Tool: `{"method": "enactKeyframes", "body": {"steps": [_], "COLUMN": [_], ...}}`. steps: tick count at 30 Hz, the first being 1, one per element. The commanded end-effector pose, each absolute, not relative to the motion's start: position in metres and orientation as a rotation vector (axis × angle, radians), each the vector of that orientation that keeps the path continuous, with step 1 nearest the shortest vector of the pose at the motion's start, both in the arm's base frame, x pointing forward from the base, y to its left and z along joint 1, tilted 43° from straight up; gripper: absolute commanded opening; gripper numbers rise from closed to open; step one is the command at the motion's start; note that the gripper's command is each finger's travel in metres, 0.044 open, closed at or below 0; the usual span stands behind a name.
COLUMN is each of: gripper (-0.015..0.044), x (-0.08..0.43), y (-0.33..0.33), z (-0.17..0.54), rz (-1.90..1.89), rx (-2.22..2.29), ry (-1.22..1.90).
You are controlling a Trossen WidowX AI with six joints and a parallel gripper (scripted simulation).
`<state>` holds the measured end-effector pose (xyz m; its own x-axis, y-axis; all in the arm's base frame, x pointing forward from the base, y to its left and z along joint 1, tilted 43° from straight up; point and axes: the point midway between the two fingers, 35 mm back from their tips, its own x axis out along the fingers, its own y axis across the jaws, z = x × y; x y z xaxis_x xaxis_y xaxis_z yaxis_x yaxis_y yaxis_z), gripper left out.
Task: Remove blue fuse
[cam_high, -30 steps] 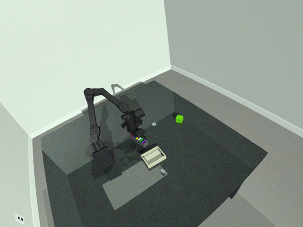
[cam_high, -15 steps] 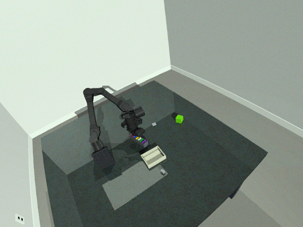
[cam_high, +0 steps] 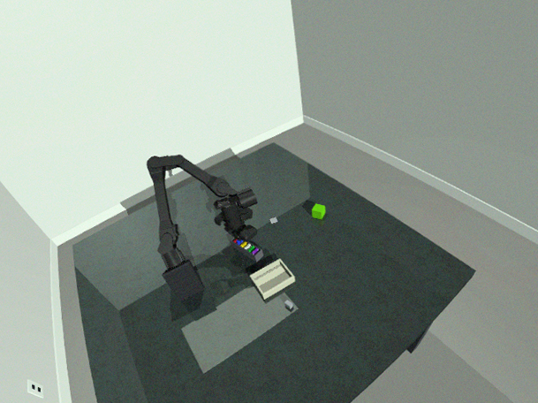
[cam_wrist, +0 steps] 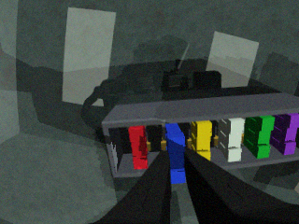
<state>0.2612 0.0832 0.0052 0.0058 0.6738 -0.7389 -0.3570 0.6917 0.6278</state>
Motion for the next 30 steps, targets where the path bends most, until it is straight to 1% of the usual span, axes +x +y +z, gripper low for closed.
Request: {"method": "enactKeyframes", "body": {"steps": [1, 30], "gripper": [0.0, 0.0], "x": [0.261, 0.261], "y": [0.082, 0.072], "z": [0.007, 0.018], "rz": [0.826, 0.828], "rx": [0.291, 0.293], "ry": [1.337, 1.338]}}
